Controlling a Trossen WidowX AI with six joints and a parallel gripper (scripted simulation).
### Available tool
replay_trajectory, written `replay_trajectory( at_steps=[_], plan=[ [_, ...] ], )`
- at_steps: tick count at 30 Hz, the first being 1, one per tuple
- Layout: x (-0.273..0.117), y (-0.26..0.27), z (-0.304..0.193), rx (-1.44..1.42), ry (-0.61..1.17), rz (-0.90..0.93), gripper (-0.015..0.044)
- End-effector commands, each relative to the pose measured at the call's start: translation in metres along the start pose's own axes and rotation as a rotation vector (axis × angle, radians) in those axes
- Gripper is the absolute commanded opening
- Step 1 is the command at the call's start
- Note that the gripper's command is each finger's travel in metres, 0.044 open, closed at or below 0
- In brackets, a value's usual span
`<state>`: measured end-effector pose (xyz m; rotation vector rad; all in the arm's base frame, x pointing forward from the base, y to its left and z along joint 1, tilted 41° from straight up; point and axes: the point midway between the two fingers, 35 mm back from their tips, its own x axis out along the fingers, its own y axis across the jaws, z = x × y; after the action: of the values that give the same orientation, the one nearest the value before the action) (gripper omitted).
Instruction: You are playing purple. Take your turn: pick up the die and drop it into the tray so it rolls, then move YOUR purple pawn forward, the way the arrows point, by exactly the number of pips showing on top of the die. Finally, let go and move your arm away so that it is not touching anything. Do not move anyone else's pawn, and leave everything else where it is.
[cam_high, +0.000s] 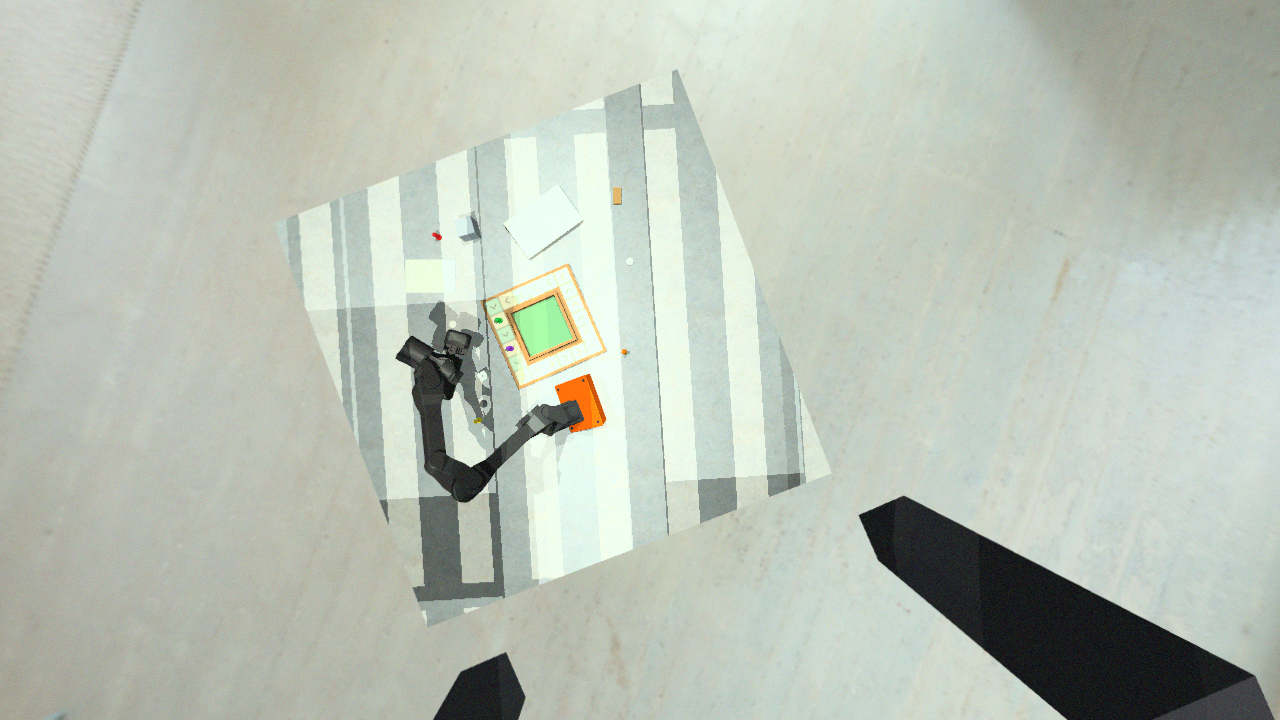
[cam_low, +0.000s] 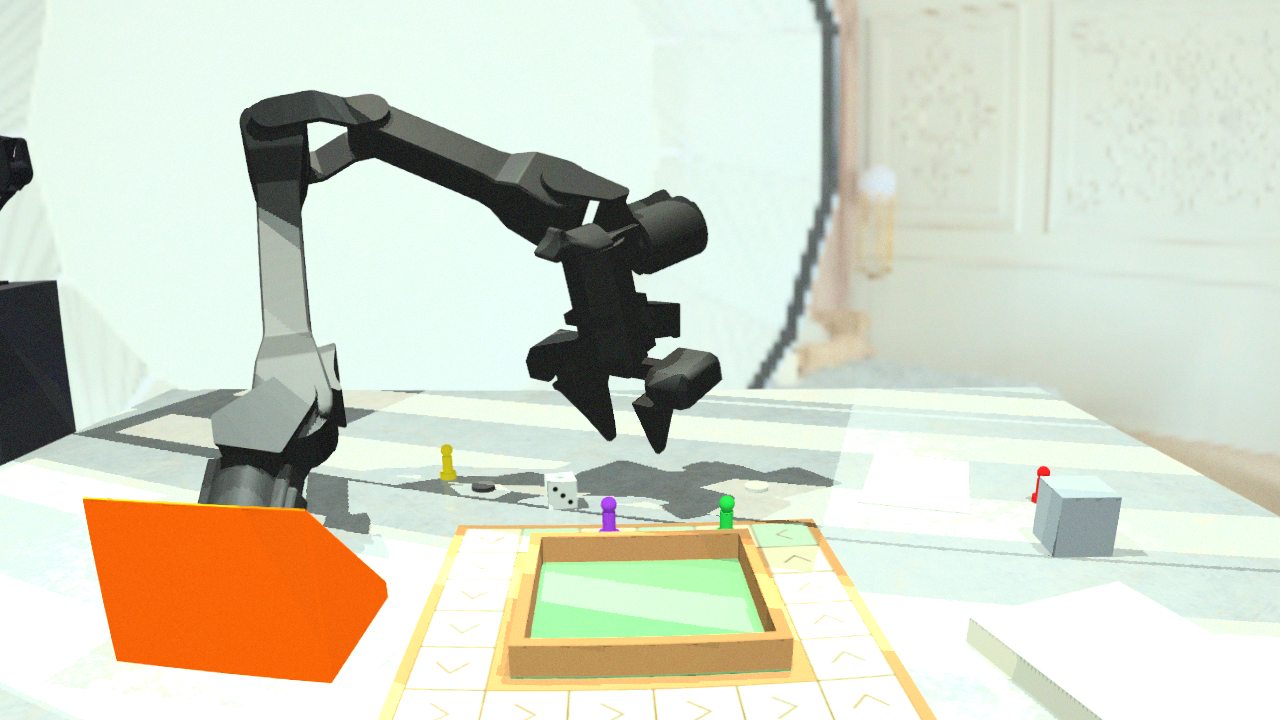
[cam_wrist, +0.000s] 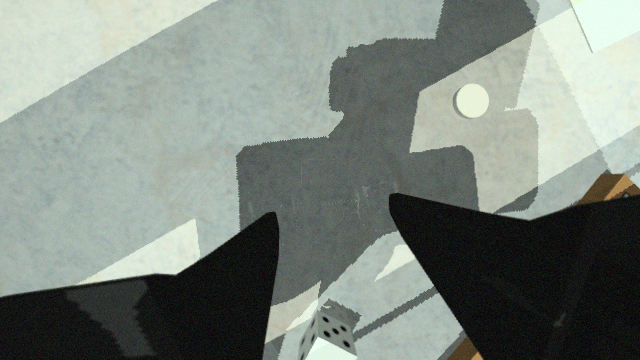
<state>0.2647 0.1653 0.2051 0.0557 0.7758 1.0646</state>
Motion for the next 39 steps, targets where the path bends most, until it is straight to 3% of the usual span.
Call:
replay_trajectory(
  at_steps=[1, 17, 39],
  plan=[
    [-0.041, 0.014, -0.064, 0.636, 0.293, -0.114, 0.0275],
    [-0.042, 0.015, -0.067, 0.641, 0.295, -0.115, 0.0275],
    [-0.006, 0.015, -0.078, 0.641, 0.294, -0.114, 0.0275]
  ],
)
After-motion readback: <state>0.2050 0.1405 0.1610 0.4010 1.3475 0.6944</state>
